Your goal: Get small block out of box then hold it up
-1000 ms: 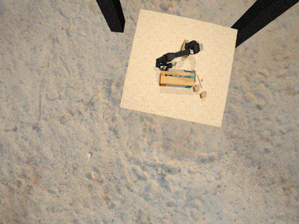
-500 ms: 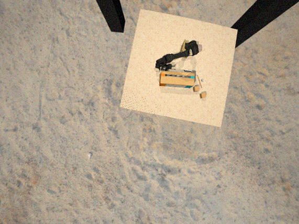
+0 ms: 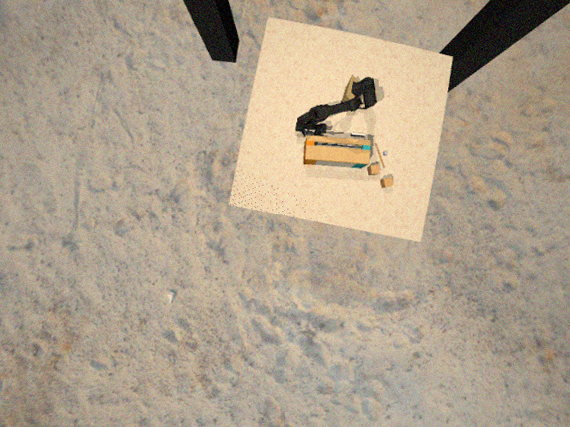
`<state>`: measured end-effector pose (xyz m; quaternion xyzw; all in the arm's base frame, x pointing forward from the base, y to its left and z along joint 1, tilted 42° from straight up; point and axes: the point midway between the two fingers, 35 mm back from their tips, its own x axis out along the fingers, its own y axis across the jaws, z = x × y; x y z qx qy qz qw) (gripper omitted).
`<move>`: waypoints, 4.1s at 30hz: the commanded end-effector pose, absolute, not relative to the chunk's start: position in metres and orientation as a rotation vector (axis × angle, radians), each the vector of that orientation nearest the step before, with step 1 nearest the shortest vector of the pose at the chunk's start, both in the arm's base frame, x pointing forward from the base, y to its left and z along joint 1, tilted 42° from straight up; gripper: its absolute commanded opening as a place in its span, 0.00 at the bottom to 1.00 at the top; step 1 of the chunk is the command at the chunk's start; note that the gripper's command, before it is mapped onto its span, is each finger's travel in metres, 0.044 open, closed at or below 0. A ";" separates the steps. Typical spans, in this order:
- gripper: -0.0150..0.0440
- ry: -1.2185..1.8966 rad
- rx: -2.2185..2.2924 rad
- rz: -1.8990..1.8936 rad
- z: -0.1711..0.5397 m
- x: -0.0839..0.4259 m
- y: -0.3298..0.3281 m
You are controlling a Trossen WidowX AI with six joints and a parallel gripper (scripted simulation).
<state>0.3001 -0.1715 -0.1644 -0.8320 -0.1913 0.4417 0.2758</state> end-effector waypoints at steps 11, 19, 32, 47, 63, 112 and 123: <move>0.26 -0.523 -2.251 1.182 -0.166 0.301 -0.171; 0.25 -0.516 -2.242 1.188 -0.135 0.295 -0.199; 0.25 -0.453 -2.205 1.201 -0.106 0.284 -0.213; 0.25 -0.197 -2.074 1.227 -0.054 0.254 -0.216; 0.25 0.074 -1.922 1.213 -0.011 0.217 -0.205; 0.25 0.198 -1.847 1.191 0.004 0.198 -0.197; 0.25 0.198 -1.847 1.191 0.004 0.198 -0.197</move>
